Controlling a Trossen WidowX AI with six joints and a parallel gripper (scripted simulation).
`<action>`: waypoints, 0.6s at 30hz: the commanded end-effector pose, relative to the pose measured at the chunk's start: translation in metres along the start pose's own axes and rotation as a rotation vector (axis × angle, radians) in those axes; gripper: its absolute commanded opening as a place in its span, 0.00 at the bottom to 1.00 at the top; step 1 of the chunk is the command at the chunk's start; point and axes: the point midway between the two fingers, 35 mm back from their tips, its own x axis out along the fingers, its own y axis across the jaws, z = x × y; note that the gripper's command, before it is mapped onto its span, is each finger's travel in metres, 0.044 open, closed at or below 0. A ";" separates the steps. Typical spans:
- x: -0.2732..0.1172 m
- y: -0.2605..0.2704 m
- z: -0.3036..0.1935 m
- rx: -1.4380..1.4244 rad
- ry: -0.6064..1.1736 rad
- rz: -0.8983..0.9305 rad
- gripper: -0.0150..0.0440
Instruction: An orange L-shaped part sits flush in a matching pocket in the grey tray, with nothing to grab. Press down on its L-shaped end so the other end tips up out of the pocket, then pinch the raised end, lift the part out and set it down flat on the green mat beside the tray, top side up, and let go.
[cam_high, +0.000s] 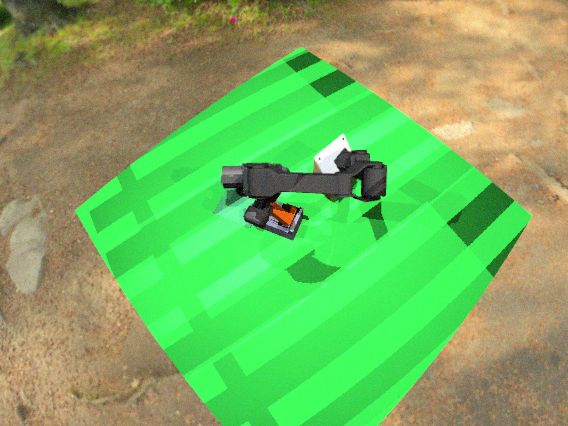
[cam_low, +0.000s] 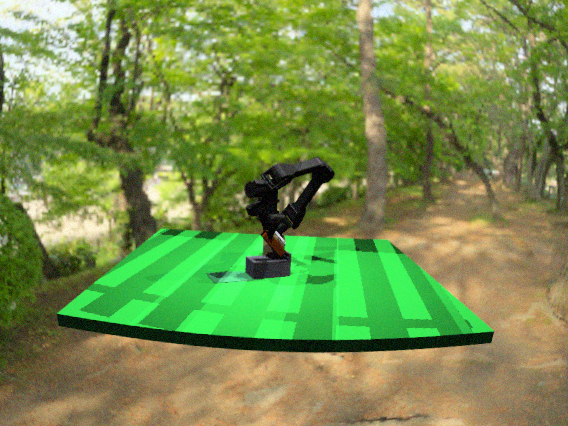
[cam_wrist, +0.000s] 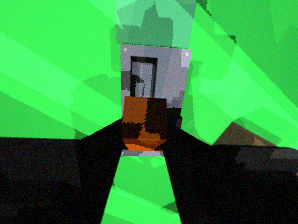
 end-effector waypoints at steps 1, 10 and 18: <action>-0.009 0.001 0.002 -0.007 -0.009 0.001 0.25; -0.014 0.000 0.002 -0.007 -0.009 0.001 0.25; -0.012 -0.001 0.019 -0.007 -0.010 0.001 0.25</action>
